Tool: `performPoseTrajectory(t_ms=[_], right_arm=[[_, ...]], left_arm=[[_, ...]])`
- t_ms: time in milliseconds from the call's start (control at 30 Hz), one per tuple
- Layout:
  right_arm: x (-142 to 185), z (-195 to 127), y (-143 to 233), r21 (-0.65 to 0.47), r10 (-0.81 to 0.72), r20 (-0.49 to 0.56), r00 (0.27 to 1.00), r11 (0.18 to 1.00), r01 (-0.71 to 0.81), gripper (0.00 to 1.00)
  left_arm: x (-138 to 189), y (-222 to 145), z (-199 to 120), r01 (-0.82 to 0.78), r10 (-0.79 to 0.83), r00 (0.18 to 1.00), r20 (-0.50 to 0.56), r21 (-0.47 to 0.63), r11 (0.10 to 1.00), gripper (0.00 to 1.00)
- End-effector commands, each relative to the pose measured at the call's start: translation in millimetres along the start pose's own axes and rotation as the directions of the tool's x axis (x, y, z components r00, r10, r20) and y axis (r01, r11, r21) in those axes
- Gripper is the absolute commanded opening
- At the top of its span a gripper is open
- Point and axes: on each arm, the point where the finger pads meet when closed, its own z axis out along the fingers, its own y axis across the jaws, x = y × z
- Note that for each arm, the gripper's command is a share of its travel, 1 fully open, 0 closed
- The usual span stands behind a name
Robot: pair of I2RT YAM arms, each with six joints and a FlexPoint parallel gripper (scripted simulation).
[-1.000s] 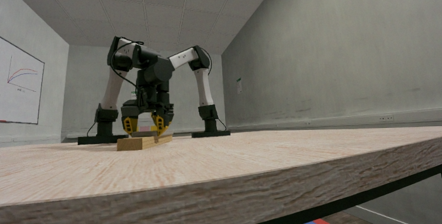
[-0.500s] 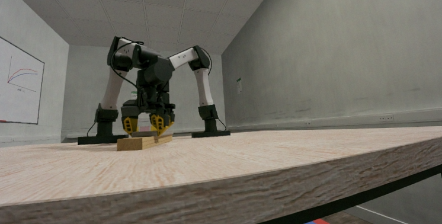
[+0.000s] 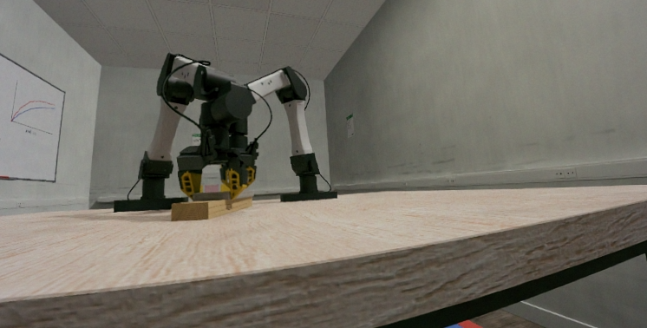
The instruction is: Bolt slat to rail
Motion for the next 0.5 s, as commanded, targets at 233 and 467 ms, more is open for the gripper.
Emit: performPoseTrajectory(t_ms=[233, 467], right_arm=[[-2.8, -6.9, 3.3, -0.015, 0.002, 0.017, 1.0, 1.0, -0.001, 0.67], [-2.8, -6.9, 3.3, -0.015, 0.002, 0.017, 1.0, 1.0, -0.001, 0.67]], left_arm=[[-3.1, -7.9, -17.5, 0.033, -0.035, 0.999, 0.032, 0.044, 0.998, 0.36], [-2.9, -8.0, -17.5, 0.03, -0.031, 0.999, 0.031, 0.044, 0.999, 0.36]])
